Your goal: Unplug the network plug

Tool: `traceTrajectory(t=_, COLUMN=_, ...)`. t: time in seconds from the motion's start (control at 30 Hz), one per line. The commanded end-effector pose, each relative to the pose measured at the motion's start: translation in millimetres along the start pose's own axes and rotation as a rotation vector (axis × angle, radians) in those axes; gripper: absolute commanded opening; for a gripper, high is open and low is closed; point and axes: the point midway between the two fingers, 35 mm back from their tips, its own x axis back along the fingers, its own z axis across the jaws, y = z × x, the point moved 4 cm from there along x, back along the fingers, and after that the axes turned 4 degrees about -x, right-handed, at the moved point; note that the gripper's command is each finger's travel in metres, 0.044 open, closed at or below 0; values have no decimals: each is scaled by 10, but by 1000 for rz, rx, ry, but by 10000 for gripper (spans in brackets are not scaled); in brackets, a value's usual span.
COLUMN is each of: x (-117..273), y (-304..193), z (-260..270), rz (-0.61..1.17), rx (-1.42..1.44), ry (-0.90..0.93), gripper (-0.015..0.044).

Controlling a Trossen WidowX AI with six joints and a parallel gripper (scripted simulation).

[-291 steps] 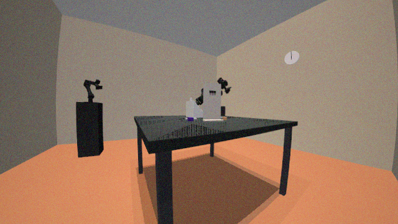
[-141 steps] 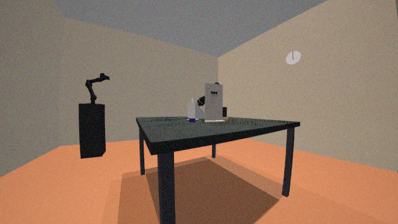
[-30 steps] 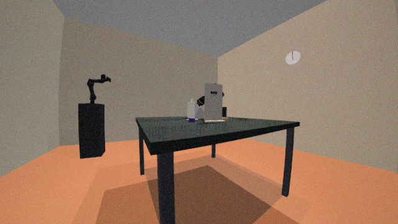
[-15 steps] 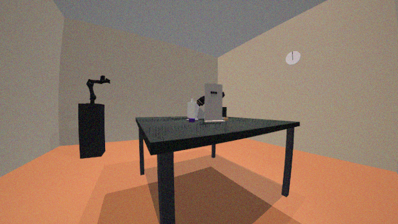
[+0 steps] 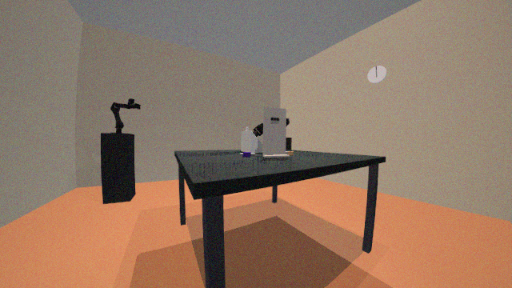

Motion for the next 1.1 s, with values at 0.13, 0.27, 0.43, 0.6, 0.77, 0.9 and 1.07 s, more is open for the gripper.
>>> traceTrajectory(t=0.13, x=47, y=-20, z=16, rz=9, rx=-2, ry=4, gripper=0)
traceTrajectory(t=0.27, x=60, y=-17, z=16, rz=9, rx=-2, ry=4, gripper=0)
traceTrajectory(t=0.43, x=77, y=-14, z=16, rz=9, rx=-2, ry=4, gripper=0)
traceTrajectory(t=0.6, x=51, y=-21, z=-81, rz=3, rx=1, ry=2, gripper=0)
traceTrajectory(t=0.77, x=64, y=-65, z=-198, rz=6, rx=2, ry=3, gripper=0)
traceTrajectory(t=0.9, x=81, y=-100, z=-290, rz=8, rx=2, ry=4, gripper=0)
traceTrajectory(t=1.07, x=111, y=-145, z=-404, rz=9, rx=3, ry=4, gripper=0)
